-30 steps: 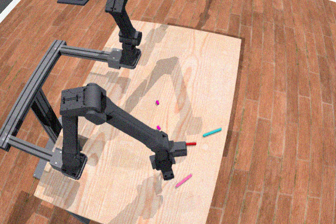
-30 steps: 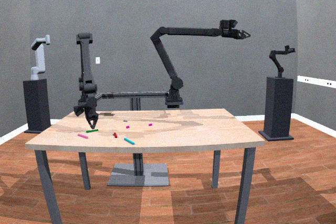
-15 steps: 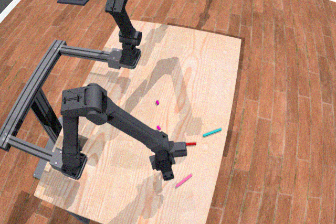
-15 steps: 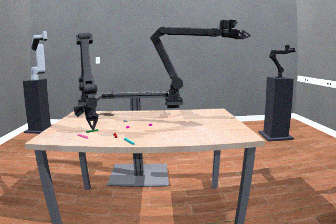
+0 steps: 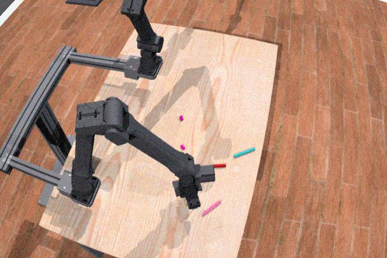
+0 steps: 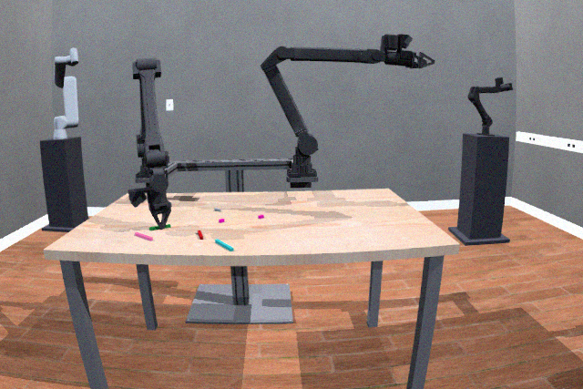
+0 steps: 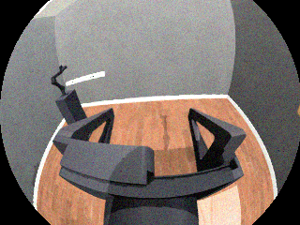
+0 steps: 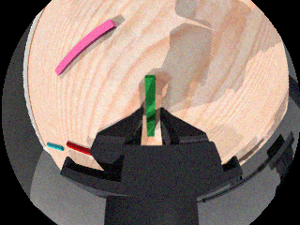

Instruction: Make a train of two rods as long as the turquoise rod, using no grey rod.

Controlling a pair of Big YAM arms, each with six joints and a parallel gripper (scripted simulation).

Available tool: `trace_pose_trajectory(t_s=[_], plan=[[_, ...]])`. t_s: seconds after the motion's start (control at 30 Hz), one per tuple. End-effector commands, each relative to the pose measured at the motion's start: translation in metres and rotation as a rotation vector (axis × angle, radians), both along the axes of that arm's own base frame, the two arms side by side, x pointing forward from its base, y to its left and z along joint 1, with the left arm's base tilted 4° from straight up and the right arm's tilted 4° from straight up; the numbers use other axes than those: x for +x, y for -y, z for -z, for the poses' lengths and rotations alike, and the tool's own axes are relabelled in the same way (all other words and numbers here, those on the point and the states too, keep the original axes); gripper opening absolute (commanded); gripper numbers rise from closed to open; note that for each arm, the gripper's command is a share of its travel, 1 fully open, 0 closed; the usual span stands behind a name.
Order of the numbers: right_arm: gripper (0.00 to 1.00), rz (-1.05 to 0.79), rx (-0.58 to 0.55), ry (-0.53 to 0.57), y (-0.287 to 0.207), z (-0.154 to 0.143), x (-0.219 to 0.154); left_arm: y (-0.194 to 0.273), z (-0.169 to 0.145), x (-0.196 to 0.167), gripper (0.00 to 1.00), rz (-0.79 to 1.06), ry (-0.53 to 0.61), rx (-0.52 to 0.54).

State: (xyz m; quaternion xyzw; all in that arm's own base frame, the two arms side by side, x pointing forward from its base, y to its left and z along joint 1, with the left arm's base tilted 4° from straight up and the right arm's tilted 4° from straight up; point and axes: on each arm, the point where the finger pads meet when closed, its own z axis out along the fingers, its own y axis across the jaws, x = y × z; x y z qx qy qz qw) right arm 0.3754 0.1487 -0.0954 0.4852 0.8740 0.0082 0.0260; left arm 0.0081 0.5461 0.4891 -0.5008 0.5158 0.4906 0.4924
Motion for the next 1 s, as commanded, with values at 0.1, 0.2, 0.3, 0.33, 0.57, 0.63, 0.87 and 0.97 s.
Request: trace_pose_trajectory(t_s=[0.1,0.2,0.3,0.33,0.57,0.63,0.87,0.97], plan=[[0.23,-0.011,0.013,0.029,-0.0082,0.0,0.0128,0.0041,-0.0155,-0.0032,1.0,-0.009,0.013,0.041],[0.23,-0.011,0.013,0.029,-0.0081,0.0004,0.0128,0.0041,-0.0155,-0.0032,1.0,-0.009,0.013,0.041],[0.23,-0.011,0.013,0.029,-0.0081,0.0004,0.0128,0.0041,-0.0155,-0.0032,1.0,-0.009,0.013,0.041],[0.23,-0.011,0.013,0.029,-0.0081,0.0004,0.0128,0.0041,-0.0155,-0.0032,1.0,-0.009,0.013,0.041],[0.23,-0.011,0.013,0.029,-0.0081,0.0004,0.0128,0.0041,-0.0155,-0.0032,1.0,-0.009,0.013,0.041],[0.23,-0.011,0.013,0.029,-0.0081,0.0004,0.0128,0.0041,-0.0155,-0.0032,1.0,-0.009,0.013,0.041],[0.23,-0.011,0.013,0.029,-0.0081,0.0004,0.0128,0.0041,-0.0155,-0.0032,1.0,-0.009,0.013,0.041],[0.23,-0.011,0.013,0.029,-0.0081,0.0004,0.0128,0.0041,-0.0155,-0.0032,1.0,-0.009,0.013,0.041]])
